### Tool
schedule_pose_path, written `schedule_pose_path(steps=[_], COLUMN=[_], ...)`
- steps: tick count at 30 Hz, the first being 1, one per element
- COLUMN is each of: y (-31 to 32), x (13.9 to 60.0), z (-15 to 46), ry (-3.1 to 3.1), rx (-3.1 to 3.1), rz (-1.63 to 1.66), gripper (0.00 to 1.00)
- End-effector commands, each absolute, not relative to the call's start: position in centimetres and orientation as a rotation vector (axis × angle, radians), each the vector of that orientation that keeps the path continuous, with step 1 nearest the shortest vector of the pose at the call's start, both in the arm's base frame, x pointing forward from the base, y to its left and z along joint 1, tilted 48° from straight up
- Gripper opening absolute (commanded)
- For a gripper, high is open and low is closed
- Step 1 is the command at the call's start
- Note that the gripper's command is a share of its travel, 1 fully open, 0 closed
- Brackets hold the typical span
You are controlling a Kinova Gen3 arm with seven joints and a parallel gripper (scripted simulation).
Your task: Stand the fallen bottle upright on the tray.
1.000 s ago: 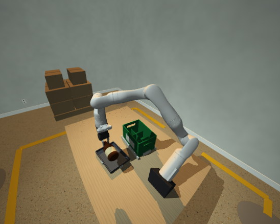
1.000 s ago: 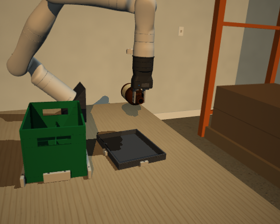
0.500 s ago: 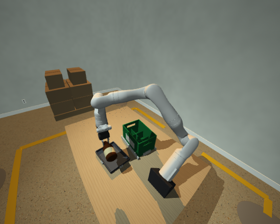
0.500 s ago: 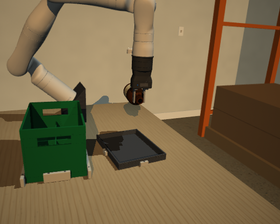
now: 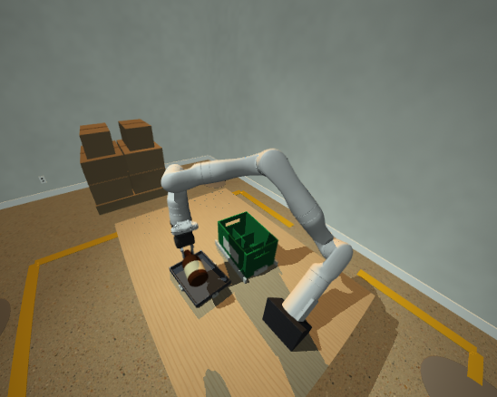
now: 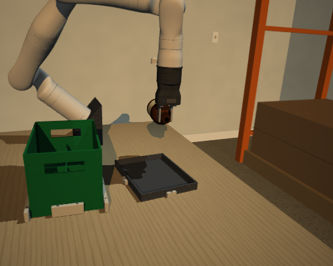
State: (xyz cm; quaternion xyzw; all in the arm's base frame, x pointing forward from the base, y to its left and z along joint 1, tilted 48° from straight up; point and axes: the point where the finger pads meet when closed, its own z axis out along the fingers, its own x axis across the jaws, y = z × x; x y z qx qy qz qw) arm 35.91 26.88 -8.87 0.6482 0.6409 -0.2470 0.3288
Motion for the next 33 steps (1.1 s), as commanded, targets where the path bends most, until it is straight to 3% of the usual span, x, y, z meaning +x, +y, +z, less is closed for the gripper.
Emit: schedule_pose_path(steps=[1,33], y=[27.01,27.00], x=[35.91,35.89], z=[-8.80,-8.81], ry=[1.679,1.553], rx=[1.697,1.789], rz=[-0.643,-0.582], gripper=[0.00,0.00])
